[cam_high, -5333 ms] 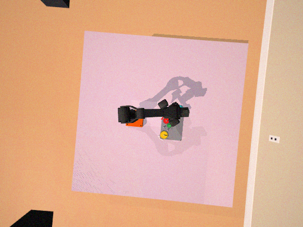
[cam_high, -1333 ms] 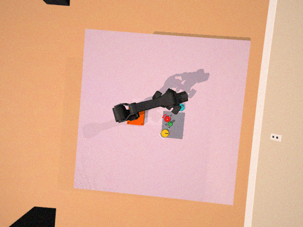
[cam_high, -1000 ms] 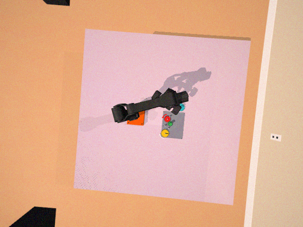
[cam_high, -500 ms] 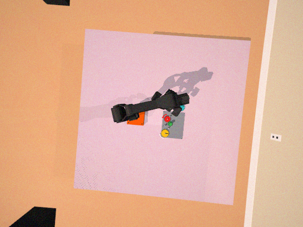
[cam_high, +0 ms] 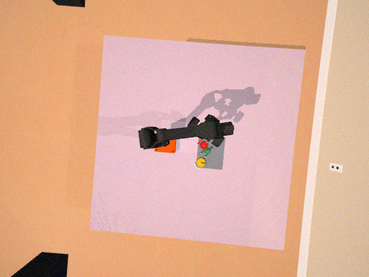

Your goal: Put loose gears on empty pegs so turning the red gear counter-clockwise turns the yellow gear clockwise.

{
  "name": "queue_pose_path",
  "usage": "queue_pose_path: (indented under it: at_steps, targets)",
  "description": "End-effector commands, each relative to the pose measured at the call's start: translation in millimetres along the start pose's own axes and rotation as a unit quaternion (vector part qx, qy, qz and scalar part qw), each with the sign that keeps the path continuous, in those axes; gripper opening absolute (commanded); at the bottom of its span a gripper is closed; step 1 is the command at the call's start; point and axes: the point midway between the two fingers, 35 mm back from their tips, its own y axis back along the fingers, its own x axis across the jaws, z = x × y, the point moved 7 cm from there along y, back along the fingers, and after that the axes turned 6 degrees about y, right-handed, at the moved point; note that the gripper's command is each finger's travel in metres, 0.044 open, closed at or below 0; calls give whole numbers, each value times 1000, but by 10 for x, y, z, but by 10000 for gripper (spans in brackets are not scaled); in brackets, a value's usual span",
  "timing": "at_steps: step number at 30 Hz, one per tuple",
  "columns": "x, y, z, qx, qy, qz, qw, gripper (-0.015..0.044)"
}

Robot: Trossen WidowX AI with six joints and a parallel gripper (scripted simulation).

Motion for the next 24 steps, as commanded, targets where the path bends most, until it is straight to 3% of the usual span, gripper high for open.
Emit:
queue_pose_path:
  at_steps: [1,24]
  targets:
    - [-83,-55,-47,0,2,3,1000,0]
    - [-456,-273,-373,1,3,1,1000,0]
